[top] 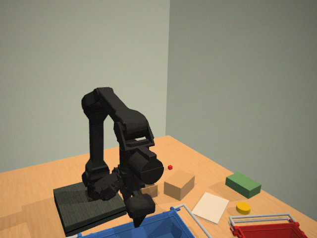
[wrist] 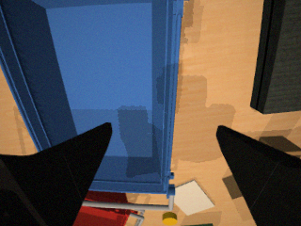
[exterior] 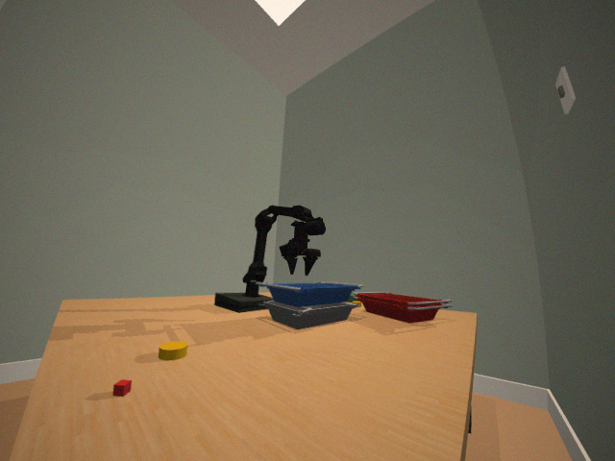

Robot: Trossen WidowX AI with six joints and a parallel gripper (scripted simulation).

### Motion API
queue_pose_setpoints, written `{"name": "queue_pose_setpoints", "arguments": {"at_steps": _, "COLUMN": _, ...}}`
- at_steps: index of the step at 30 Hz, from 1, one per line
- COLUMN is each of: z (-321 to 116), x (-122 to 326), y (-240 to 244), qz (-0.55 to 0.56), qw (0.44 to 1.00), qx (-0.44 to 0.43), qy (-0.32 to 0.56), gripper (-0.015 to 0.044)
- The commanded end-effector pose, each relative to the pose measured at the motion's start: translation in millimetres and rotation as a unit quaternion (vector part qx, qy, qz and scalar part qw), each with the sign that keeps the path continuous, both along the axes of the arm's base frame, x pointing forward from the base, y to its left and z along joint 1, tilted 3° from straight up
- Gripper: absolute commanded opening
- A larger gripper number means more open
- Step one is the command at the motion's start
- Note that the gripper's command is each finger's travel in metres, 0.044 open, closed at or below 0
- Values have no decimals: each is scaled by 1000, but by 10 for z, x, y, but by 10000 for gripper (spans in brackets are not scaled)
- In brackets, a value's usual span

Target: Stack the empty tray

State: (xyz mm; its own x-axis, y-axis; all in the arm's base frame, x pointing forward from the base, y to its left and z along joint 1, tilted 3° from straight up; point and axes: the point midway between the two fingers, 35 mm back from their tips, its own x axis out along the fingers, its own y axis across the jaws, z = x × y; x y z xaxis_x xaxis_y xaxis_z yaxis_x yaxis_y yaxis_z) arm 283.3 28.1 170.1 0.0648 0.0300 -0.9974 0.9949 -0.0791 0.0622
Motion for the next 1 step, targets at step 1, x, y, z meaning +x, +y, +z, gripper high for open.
{"name": "queue_pose_setpoints", "arguments": {"at_steps": 1, "z": 204, "x": -39, "y": -6, "qz": 1, "qw": 1000, "qx": 2, "qy": -7, "gripper": 440}}
